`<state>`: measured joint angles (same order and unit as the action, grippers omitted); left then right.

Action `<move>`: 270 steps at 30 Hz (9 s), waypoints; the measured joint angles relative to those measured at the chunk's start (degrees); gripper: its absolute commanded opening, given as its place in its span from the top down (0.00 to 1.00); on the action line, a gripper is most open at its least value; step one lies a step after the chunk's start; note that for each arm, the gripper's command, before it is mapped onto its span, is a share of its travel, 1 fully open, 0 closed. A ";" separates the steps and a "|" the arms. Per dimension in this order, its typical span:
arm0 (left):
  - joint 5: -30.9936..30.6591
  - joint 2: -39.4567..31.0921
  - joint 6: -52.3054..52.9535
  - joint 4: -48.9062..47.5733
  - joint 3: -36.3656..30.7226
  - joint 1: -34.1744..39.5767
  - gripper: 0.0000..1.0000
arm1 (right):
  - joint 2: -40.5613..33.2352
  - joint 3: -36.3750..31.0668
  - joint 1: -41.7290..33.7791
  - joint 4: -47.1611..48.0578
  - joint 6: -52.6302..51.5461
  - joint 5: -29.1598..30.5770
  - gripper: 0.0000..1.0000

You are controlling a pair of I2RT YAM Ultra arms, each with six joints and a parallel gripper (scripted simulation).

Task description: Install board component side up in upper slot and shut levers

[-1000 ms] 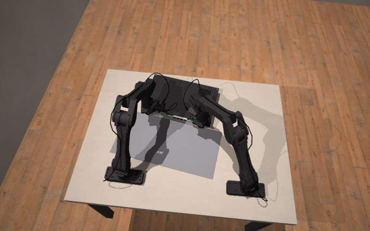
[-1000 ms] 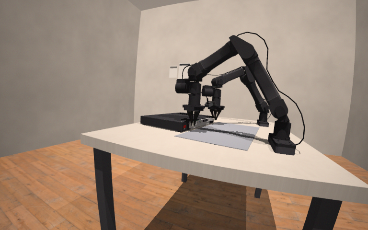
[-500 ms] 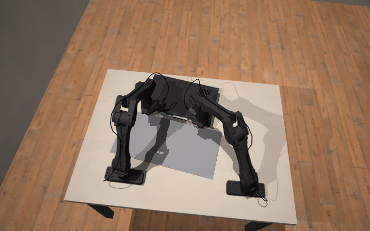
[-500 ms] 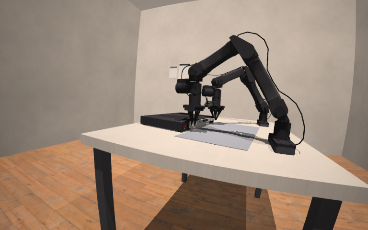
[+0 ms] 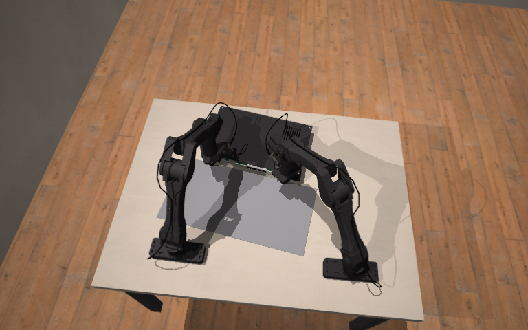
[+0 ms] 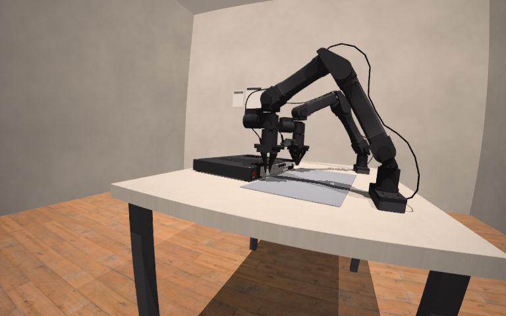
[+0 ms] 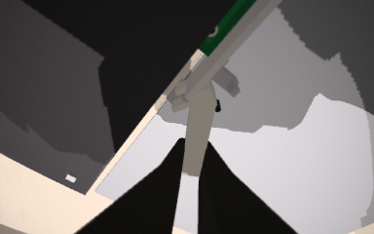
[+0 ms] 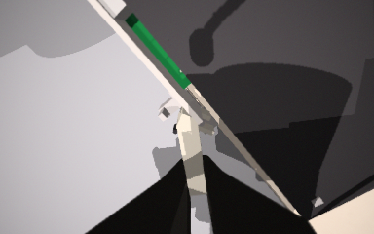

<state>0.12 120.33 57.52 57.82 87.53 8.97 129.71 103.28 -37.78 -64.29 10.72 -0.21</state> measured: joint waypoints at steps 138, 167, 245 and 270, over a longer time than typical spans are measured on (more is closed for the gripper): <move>0.04 -2.08 -57.48 -1.22 -3.23 4.22 0.96 | 2.93 4.94 -3.45 -1.75 -56.15 0.33 0.96; -0.37 -2.08 -63.41 -1.46 -3.23 4.57 0.96 | 3.85 6.60 -3.50 -2.62 -61.29 -0.11 0.96; -0.20 -6.12 -65.20 10.14 5.25 4.46 0.36 | -34.10 -13.79 0.11 4.83 -51.82 22.16 0.36; -0.20 -6.12 -65.20 10.14 5.25 4.46 0.36 | -67.49 -39.45 23.32 47.52 -15.63 16.00 0.36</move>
<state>-0.08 114.21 -7.68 67.96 92.77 13.43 62.22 63.83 -14.46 -16.78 -4.91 15.79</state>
